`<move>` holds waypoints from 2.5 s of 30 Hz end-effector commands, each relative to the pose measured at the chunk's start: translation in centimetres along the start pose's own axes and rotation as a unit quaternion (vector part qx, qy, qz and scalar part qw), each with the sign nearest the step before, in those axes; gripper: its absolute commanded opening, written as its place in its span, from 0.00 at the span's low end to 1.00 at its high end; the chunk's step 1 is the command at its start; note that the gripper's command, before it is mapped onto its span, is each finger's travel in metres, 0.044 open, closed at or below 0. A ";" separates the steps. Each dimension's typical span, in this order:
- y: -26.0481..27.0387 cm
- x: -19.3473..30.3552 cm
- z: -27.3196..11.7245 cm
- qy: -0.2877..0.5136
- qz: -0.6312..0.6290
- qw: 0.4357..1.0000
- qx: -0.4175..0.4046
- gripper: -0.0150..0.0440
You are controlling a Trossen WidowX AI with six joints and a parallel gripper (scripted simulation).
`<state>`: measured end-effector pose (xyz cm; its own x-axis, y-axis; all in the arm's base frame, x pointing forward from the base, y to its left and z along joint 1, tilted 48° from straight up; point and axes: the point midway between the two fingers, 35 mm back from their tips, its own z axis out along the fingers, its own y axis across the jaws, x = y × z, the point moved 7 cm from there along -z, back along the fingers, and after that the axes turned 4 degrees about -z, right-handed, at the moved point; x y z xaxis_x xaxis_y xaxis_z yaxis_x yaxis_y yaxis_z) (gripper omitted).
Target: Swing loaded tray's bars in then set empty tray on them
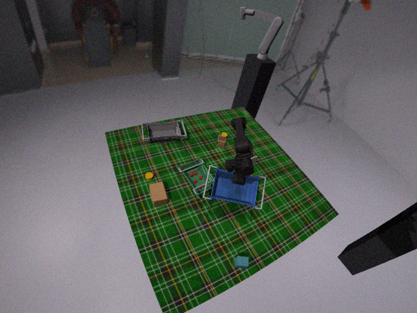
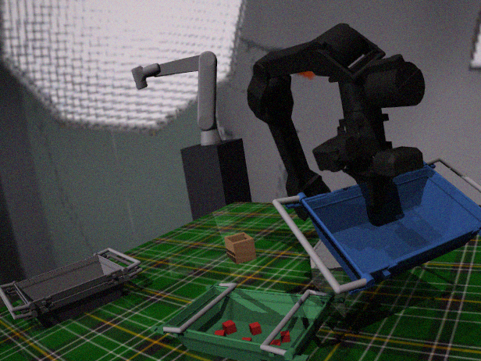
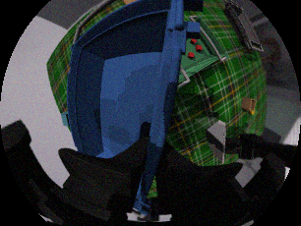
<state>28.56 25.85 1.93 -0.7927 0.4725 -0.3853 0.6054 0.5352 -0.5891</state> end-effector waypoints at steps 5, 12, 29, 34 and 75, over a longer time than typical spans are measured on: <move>-1.9 -3.7 -0.9 -0.005 0.071 0.997 -0.016 0.25; -3.6 -6.6 -0.8 -0.008 0.131 0.991 -0.016 0.25; -8.5 -13.1 0.2 -0.017 0.274 0.962 -0.010 0.25; -10.1 -14.7 0.6 -0.021 0.315 0.949 -0.007 0.25; -12.5 -16.6 0.9 -0.025 0.352 0.936 -0.006 0.25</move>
<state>34.19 10.86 14.01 -0.2045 0.6794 -0.7047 0.9770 0.0972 -0.1898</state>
